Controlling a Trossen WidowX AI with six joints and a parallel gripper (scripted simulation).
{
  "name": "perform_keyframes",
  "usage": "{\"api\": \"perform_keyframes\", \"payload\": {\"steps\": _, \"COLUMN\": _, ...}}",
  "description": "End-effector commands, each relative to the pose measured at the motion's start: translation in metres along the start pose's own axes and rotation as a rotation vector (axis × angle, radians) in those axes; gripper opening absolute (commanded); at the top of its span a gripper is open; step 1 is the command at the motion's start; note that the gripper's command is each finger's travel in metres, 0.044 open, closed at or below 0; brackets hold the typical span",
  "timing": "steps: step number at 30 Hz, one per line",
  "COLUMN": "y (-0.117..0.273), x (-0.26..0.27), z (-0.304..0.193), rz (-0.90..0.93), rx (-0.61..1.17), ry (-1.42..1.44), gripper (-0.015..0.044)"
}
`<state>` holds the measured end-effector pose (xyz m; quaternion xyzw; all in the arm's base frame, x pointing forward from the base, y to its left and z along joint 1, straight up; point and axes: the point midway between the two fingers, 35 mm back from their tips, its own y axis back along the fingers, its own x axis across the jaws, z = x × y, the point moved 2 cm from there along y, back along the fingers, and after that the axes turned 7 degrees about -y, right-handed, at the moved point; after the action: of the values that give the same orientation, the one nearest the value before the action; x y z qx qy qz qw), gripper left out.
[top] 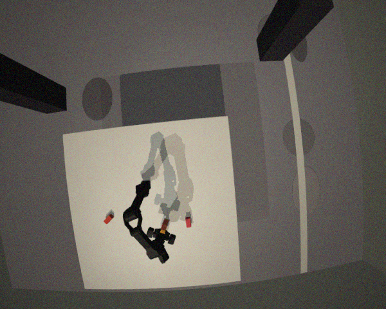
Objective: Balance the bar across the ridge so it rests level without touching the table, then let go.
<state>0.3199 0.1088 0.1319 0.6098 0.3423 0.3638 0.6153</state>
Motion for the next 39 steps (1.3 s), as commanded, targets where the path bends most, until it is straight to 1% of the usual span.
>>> {"api": "perform_keyframes", "payload": {"steps": 1, "y": -0.0005, "x": 0.0002, "z": -0.0002, "rz": 0.001, "rx": 0.001, "ry": -0.006, "gripper": 0.0000}}
{"api": "perform_keyframes", "payload": {"steps": 39, "y": -0.0037, "x": 0.0002, "z": -0.0003, "rz": 0.001, "rx": 0.001, "ry": -0.006, "gripper": 0.0000}}
